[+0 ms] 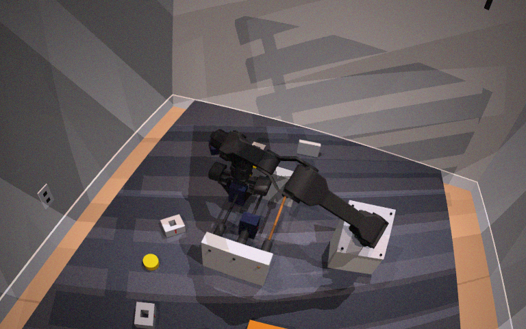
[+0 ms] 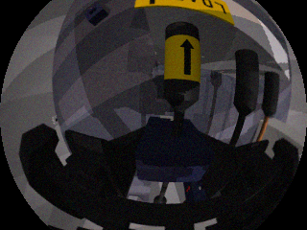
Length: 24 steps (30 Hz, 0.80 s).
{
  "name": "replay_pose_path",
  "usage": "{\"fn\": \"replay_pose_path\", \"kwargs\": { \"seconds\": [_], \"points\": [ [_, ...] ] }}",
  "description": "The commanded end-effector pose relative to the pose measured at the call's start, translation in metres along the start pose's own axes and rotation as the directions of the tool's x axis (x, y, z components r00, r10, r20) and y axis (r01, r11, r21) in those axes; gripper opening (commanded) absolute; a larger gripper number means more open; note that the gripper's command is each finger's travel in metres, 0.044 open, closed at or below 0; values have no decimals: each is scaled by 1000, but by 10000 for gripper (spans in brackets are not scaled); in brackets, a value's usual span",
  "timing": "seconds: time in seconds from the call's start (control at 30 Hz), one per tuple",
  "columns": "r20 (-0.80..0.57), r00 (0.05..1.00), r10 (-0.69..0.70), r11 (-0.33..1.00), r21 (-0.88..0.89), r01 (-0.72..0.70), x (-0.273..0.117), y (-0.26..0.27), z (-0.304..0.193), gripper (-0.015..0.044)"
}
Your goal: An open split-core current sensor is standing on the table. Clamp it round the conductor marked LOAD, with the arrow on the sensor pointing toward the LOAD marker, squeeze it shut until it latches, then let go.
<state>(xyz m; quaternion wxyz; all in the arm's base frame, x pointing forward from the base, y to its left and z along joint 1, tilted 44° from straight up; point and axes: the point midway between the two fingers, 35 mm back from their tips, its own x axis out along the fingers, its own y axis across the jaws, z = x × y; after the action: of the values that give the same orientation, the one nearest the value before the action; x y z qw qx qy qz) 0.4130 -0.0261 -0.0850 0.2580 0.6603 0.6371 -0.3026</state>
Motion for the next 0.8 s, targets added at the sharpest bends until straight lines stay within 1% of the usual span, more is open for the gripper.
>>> {"fn": "replay_pose_path", "kwargs": {
  "seconds": [0.0, 0.1, 0.23, 0.27, 0.77],
  "points": [
    [0, 1000, 0, 1000, 0, 0, 0, 0, 0, 137],
    [0, 1000, 0, 1000, 0, 0, 0, 0, 0, 117],
    [0, 1000, 0, 1000, -2, 0, -2, 0, 0, 12],
    [0, 1000, 0, 1000, -3, 0, -3, 0, 0, 0],
    [-1, 1000, -3, 1000, 0, 3, -1, -2, 0, 0]
  ]
}}
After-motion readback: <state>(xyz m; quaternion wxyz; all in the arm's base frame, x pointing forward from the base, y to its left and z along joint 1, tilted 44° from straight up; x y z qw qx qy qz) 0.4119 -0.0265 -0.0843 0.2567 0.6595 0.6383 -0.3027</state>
